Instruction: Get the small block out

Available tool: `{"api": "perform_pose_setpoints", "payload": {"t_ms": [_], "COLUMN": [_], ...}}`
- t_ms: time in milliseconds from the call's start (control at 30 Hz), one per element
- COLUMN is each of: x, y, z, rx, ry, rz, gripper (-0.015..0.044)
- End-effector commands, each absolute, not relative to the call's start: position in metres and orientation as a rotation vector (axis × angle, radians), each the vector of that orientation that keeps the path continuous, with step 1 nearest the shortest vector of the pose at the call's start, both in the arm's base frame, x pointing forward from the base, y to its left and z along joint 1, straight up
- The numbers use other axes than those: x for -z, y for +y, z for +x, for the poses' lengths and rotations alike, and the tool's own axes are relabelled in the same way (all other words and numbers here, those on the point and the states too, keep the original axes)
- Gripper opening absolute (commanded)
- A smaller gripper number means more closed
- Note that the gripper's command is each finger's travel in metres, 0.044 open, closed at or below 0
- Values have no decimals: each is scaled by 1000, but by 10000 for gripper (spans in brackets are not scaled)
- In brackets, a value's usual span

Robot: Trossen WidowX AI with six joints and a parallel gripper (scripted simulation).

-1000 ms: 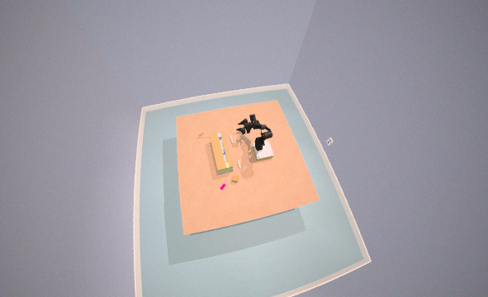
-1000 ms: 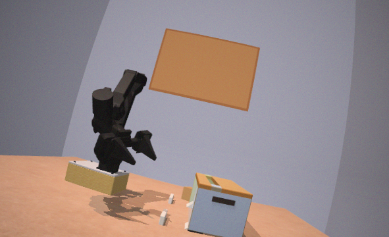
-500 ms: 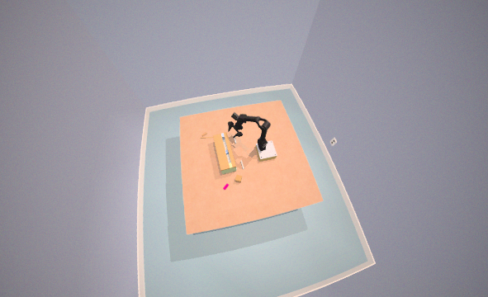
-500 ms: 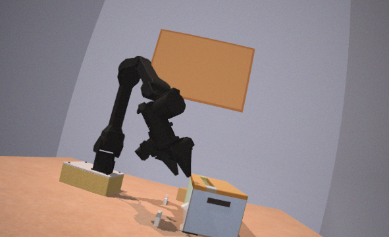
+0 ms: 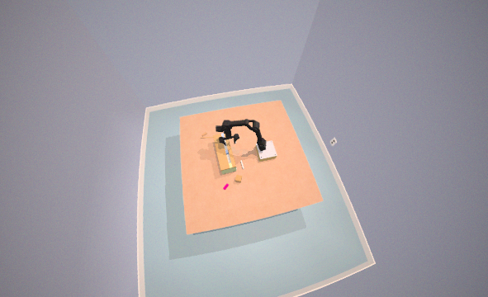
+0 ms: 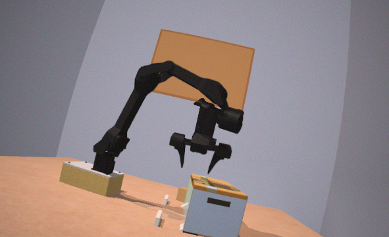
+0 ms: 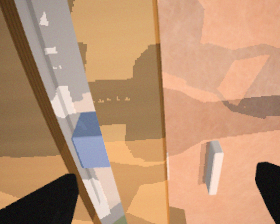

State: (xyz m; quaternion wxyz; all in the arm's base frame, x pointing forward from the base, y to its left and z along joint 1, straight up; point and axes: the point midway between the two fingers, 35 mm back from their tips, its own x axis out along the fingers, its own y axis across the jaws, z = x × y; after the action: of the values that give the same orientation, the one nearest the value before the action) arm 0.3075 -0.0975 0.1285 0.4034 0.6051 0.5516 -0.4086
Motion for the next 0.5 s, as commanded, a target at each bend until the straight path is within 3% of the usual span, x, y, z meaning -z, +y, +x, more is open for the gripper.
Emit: {"api": "perform_pose_setpoints", "payload": {"t_ms": [0,467], "x": [-131,-113], "y": [-100,-101], "z": [306,308], "rx": [1031,1031], "ry": [1405,1405], "rz": [1491,1491], "gripper": [400,400]}}
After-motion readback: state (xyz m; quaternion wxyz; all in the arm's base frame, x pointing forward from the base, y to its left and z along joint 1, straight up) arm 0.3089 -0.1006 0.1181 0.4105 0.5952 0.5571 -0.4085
